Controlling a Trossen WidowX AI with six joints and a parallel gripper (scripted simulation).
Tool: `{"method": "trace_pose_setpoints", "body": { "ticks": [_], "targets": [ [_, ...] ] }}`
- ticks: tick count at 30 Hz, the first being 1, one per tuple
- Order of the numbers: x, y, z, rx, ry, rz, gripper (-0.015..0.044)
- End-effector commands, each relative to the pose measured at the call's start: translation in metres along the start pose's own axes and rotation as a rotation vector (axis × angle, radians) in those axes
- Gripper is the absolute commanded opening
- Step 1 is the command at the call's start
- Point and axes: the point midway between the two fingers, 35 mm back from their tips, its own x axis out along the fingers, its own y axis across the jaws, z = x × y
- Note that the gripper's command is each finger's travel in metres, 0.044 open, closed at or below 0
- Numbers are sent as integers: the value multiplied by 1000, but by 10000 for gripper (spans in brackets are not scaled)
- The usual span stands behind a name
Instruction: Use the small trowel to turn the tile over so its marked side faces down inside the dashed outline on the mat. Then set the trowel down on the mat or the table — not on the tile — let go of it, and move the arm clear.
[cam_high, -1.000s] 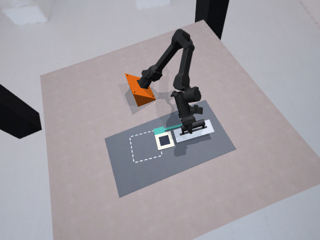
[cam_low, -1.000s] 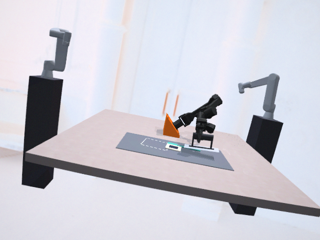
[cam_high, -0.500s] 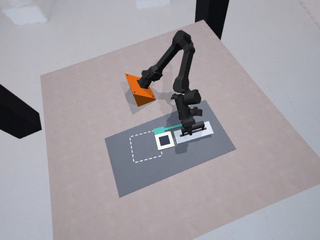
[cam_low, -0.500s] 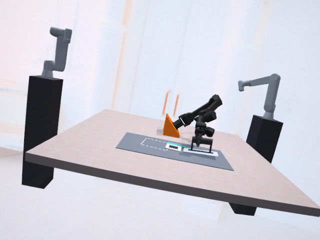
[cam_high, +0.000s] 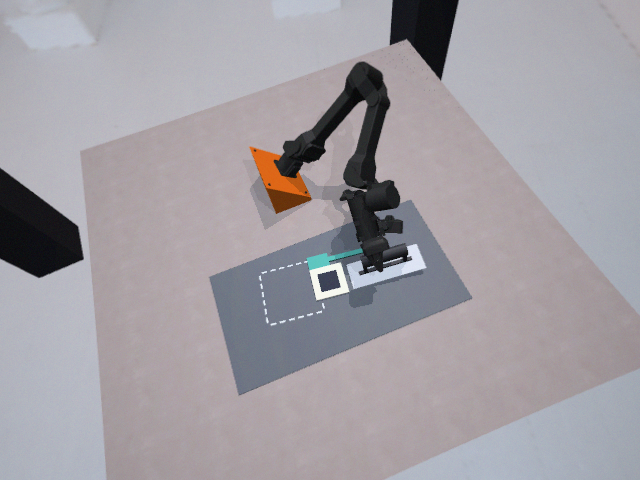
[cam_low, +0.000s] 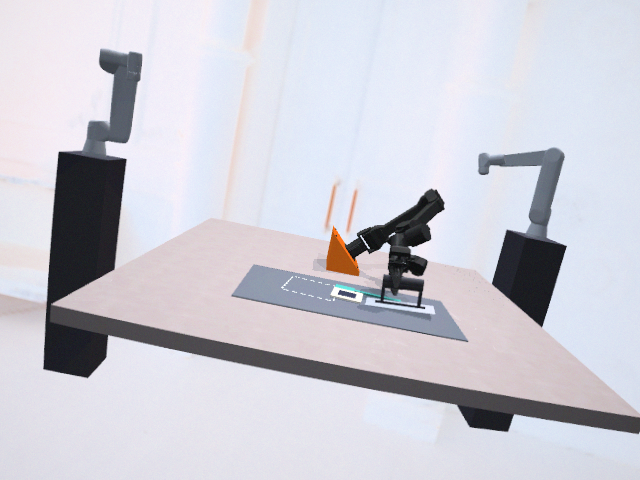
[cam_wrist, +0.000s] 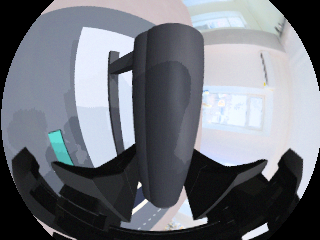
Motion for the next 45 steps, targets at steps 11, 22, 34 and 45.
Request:
{"method": "trace_pose_setpoints", "body": {
  "ticks": [11, 22, 34, 45],
  "targets": [
    [-2, -3, -28, 4, 14, -6, 0],
    [-4, -4, -44, 4, 14, -6, 0],
    [-14, -15, -40, -76, 81, -6, 0],
    [-29, -34, -55, -77, 83, -6, 0]
  ]
}}
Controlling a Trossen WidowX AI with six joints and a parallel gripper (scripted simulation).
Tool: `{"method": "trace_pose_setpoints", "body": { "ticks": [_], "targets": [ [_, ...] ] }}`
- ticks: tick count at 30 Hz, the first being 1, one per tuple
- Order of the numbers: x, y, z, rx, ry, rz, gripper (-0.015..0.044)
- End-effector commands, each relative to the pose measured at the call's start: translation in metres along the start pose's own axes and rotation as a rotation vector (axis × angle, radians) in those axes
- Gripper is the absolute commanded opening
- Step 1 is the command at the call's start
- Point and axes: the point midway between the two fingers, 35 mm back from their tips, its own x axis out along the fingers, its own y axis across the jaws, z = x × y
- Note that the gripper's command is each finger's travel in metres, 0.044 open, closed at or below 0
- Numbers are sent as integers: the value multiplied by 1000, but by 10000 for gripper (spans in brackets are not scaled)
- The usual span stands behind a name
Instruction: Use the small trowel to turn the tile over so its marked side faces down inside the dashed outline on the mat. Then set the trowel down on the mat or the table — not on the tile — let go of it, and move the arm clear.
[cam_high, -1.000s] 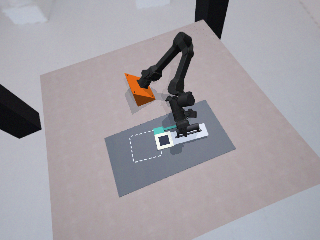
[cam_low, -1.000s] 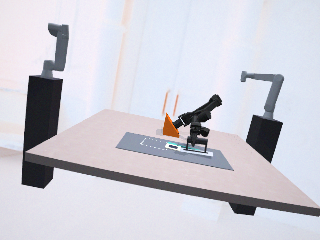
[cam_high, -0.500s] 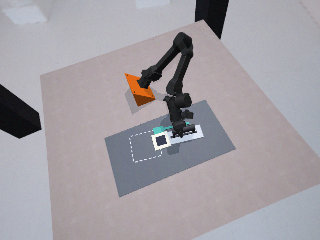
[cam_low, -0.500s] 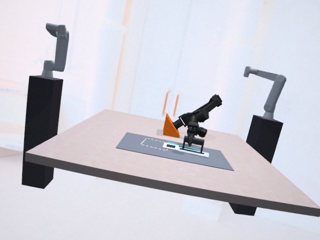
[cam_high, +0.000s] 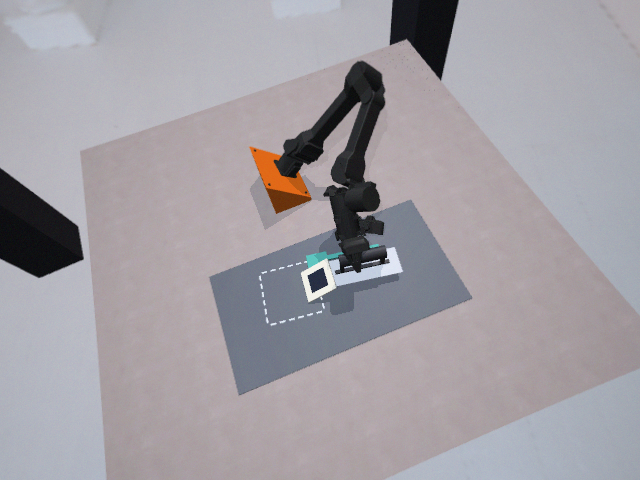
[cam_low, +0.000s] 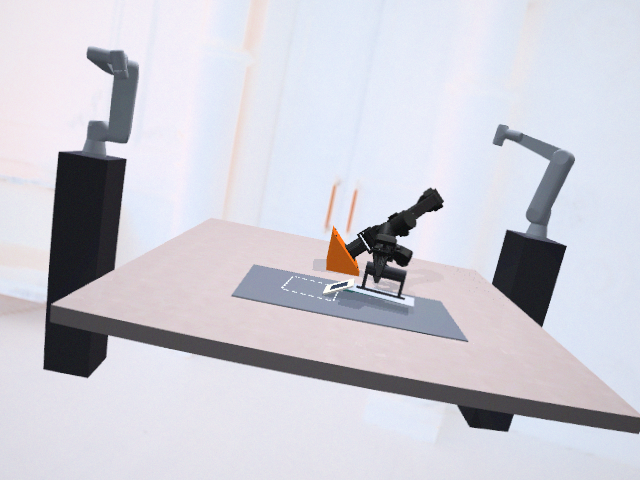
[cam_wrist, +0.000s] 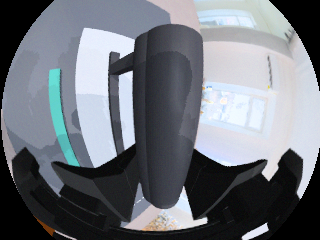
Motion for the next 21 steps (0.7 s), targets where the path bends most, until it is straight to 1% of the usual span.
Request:
{"method": "trace_pose_setpoints", "body": {
  "ticks": [1, 21],
  "targets": [
    [-8, -15, -5, -11, -1, -29, 0],
    [-14, -23, -53, -13, 1, -29, 0]
  ]
}}
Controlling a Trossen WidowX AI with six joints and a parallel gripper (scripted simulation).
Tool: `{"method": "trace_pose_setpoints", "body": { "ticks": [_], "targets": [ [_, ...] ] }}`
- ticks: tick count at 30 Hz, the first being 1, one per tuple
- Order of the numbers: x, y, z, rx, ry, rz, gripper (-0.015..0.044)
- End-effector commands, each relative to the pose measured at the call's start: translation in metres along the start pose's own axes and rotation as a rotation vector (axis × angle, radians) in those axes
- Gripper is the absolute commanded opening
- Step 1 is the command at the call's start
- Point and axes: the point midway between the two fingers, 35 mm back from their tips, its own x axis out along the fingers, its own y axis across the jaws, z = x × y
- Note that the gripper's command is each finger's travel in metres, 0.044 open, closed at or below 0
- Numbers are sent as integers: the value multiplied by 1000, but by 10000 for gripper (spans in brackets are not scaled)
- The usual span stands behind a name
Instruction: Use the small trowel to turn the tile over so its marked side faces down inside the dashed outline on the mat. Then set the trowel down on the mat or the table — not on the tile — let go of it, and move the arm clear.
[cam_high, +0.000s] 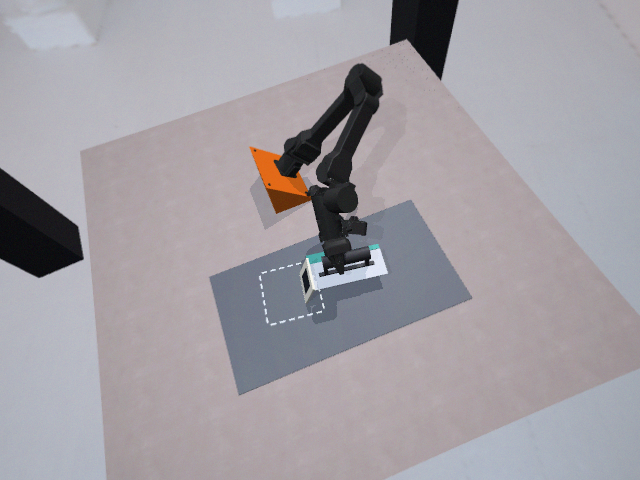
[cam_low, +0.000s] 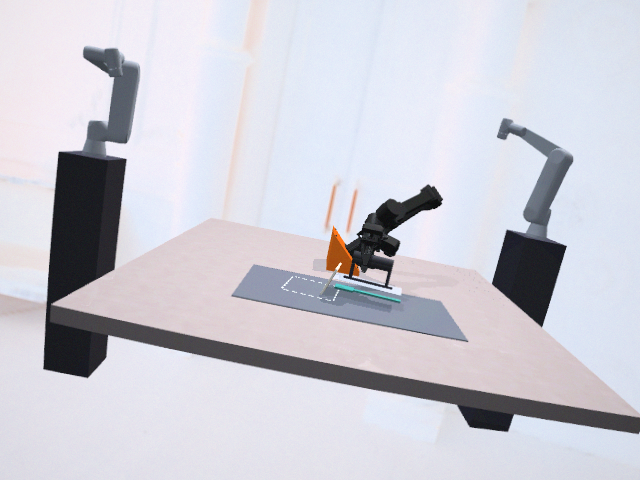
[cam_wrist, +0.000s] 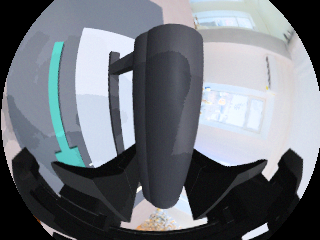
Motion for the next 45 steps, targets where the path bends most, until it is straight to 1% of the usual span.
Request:
{"method": "trace_pose_setpoints", "body": {
  "ticks": [1, 14, 27, 32, 38, 45],
  "targets": [
    [-1, -3, -11, -4, 5, -14, 0],
    [1, 0, -21, -4, 5, -14, 0],
    [14, 16, -46, -4, 5, -14, 0],
    [16, 18, -47, -4, 5, -14, 0],
    [7, -2, -15, -4, 5, -14, 0],
    [-14, -21, 32, -3, 4, -14, 0]
  ]
}}
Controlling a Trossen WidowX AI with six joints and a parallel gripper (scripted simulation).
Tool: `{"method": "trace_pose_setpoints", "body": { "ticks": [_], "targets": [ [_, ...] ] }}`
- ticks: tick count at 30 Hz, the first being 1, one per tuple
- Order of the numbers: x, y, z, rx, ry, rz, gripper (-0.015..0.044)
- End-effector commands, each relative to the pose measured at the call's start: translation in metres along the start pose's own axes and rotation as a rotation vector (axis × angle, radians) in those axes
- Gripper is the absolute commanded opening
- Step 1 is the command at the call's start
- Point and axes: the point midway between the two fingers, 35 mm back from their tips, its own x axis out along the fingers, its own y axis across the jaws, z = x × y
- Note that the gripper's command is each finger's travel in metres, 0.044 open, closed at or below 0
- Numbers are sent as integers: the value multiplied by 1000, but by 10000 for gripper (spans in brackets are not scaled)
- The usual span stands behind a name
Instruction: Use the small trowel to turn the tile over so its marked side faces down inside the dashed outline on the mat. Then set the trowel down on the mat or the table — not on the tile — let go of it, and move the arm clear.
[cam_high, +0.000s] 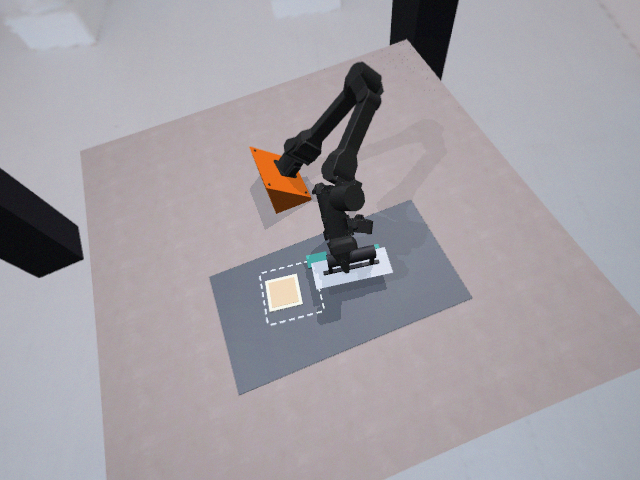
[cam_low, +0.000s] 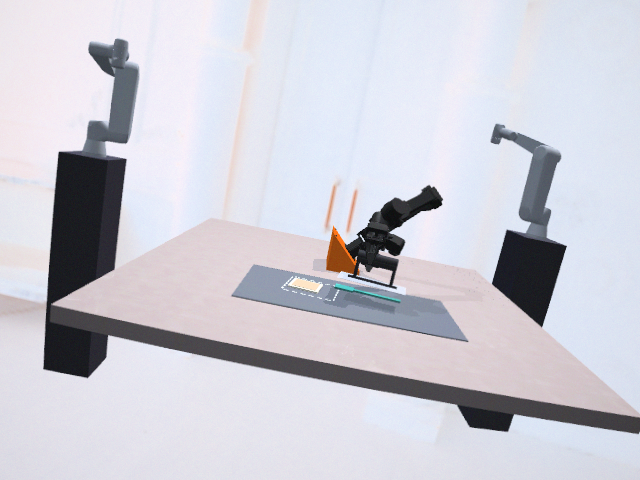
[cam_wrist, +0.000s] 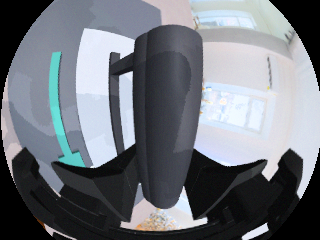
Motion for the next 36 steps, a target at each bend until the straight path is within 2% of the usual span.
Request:
{"method": "trace_pose_setpoints", "body": {
  "ticks": [1, 36],
  "targets": [
    [-15, -16, 24, -2, -1, -25, 0],
    [-18, -17, 29, -2, -1, -25, 0]
  ]
}}
